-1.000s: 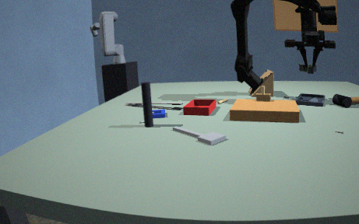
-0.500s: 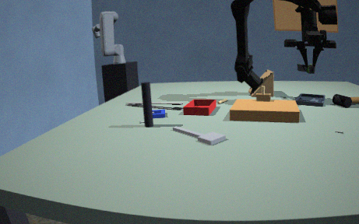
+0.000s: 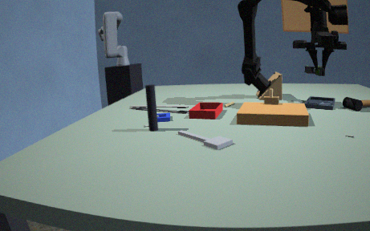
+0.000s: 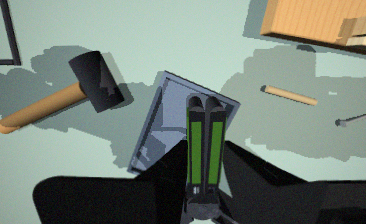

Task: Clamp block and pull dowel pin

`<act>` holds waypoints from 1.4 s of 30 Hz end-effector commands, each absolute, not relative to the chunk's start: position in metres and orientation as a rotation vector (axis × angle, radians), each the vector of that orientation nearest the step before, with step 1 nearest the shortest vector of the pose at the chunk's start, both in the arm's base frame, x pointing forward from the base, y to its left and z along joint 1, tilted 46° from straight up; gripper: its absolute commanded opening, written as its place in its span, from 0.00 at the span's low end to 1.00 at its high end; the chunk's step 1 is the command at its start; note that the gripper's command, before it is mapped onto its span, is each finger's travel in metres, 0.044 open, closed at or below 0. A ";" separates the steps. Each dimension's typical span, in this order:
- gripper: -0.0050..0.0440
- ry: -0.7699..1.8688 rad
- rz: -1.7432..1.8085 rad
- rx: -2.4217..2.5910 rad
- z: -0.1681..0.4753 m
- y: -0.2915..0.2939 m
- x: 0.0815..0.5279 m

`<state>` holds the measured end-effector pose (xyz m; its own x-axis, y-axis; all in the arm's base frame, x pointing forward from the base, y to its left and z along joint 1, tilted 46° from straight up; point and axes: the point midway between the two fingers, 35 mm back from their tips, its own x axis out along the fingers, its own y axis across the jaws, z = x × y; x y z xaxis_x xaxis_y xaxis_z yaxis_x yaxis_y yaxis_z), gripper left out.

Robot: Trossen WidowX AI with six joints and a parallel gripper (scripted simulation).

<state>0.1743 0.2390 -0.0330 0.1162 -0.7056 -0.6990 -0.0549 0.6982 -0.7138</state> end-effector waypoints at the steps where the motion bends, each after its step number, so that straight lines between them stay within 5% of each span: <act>1: 0.10 1.401 -0.516 -0.708 -0.032 0.240 0.178; 42: 0.10 1.481 -0.340 -0.909 -0.028 0.241 0.196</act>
<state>0.1927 0.2396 -0.0288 0.1162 -0.7045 -0.7001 -0.3064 0.6450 -0.7000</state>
